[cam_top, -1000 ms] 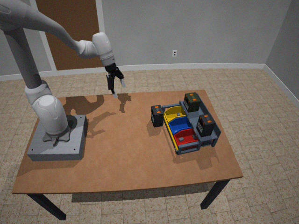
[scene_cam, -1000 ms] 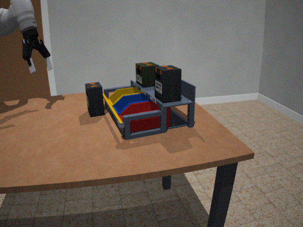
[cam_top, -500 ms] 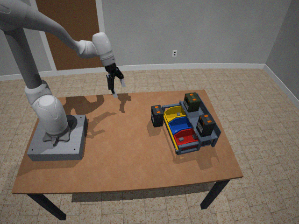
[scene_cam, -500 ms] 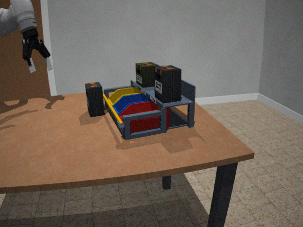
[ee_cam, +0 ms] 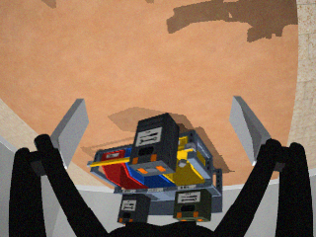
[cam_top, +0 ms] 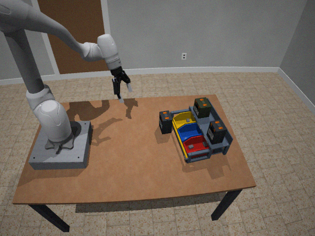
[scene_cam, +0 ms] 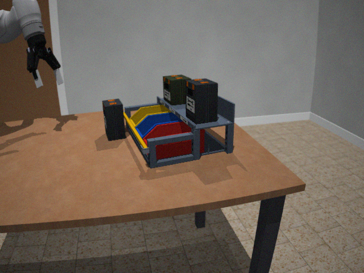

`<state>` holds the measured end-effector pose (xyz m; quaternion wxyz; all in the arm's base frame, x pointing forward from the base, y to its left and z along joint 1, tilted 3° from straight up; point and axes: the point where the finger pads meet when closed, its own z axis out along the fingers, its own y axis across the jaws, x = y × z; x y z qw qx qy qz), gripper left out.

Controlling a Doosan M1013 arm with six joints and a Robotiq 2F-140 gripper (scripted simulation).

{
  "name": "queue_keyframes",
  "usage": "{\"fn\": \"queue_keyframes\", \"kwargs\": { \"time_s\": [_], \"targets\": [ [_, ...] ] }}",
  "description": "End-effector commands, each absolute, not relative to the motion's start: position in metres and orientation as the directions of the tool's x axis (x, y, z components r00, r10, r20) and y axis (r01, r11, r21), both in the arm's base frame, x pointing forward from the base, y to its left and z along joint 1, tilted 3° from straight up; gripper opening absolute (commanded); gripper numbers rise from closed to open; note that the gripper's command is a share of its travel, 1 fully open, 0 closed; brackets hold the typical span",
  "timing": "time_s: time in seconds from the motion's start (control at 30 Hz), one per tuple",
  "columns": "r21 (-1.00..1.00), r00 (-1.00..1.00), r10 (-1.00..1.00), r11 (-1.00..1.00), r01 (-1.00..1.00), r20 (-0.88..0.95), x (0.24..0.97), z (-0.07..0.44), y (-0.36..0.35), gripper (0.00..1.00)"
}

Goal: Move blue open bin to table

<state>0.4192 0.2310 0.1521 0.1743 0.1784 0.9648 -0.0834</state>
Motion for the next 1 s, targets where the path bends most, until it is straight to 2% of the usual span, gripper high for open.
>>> {"fn": "queue_keyframes", "kwargs": {
  "time_s": [0.0,0.27,0.3,0.43,0.83,0.97],
  "targets": [
    [-0.099,-0.876,0.315,0.922,0.373,-0.366,0.419,0.152,0.231,1.0],
    [-0.099,-0.876,0.315,0.922,0.373,-0.366,0.419,0.152,0.231,1.0],
    [-0.072,-0.859,0.363,0.907,0.414,-0.36,0.424,0.157,0.223,0.57],
    [0.031,-0.773,0.545,0.823,0.567,-0.325,0.443,0.175,0.193,0.57],
    [0.031,-0.773,0.545,0.823,0.567,-0.325,0.443,0.175,0.193,0.57],
    [0.125,-0.658,0.703,0.703,0.7,-0.269,0.462,0.193,0.164,0.57]
  ]
}}
